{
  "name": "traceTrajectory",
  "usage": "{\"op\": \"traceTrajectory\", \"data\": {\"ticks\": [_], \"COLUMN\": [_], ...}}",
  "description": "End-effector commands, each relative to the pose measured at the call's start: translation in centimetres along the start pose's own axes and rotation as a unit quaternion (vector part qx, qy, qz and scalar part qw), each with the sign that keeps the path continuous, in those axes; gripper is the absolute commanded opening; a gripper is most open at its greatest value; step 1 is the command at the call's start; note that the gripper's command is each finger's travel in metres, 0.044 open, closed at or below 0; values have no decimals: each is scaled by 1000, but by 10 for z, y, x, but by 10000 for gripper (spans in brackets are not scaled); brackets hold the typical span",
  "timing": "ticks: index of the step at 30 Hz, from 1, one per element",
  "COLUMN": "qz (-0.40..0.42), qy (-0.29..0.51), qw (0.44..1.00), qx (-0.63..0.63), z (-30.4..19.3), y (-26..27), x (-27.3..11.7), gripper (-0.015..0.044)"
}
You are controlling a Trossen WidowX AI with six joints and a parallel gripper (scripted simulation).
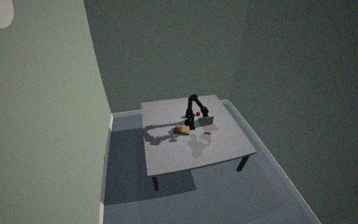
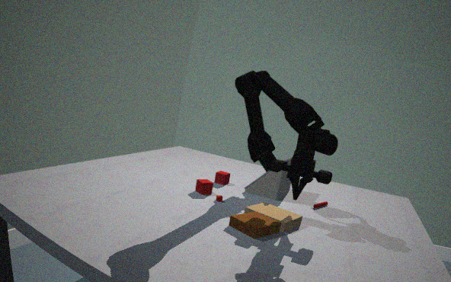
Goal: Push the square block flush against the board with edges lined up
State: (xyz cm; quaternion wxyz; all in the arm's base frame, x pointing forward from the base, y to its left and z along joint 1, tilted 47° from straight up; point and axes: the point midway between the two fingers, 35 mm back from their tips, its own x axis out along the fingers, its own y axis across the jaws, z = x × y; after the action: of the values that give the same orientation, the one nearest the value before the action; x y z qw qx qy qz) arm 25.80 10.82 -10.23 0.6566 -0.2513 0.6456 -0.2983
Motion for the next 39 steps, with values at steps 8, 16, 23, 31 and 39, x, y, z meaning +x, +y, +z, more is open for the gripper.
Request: {"op": "traceTrajectory", "data": {"ticks": [8,16,23,31,39], "qz": [-1,-2,-2,-1,-1], "qy": [2,1,1,1,1], "qw": [993,992,992,992,992], "qx": [117,128,128,128,128], "z": [-7,-8,-4,9,21], "y": [27,29,28,26,24], "x": [3,59,59,58,58], "gripper": [0,0,0,0,0]}}
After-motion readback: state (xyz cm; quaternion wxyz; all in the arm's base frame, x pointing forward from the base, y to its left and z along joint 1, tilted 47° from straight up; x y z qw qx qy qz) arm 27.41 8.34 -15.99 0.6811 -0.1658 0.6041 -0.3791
